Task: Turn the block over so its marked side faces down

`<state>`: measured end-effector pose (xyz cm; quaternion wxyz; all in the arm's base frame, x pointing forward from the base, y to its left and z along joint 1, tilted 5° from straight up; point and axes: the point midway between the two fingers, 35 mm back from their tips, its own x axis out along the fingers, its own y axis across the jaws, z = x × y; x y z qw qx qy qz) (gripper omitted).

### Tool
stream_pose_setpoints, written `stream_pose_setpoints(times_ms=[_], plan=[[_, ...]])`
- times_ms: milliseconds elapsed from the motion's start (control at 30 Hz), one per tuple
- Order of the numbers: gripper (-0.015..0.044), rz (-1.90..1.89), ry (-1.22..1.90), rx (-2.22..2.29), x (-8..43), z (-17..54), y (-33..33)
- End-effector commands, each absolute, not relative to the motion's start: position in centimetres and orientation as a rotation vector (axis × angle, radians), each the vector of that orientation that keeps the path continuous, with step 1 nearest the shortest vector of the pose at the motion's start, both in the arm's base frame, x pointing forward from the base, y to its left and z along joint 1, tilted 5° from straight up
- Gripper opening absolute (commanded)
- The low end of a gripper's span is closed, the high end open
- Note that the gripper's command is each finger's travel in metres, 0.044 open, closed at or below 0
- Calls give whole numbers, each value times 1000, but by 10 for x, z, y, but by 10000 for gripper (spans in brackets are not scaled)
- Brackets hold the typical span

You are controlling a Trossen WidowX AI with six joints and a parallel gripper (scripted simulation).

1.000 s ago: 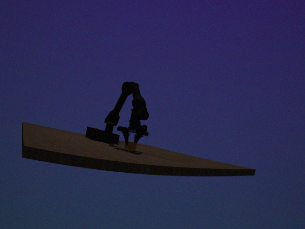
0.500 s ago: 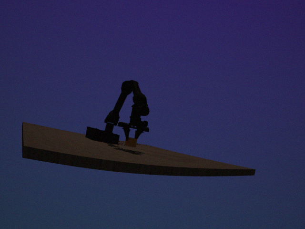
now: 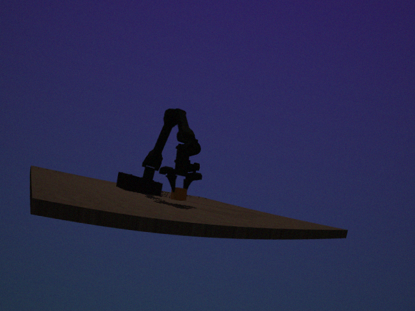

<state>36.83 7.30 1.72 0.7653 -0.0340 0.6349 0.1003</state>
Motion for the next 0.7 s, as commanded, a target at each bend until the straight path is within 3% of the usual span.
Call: stream_pose_setpoints(times_ms=[0,667], plan=[[0,218,1317,-62,368,17,73],[0,220,1037,-28,360,19,72]])
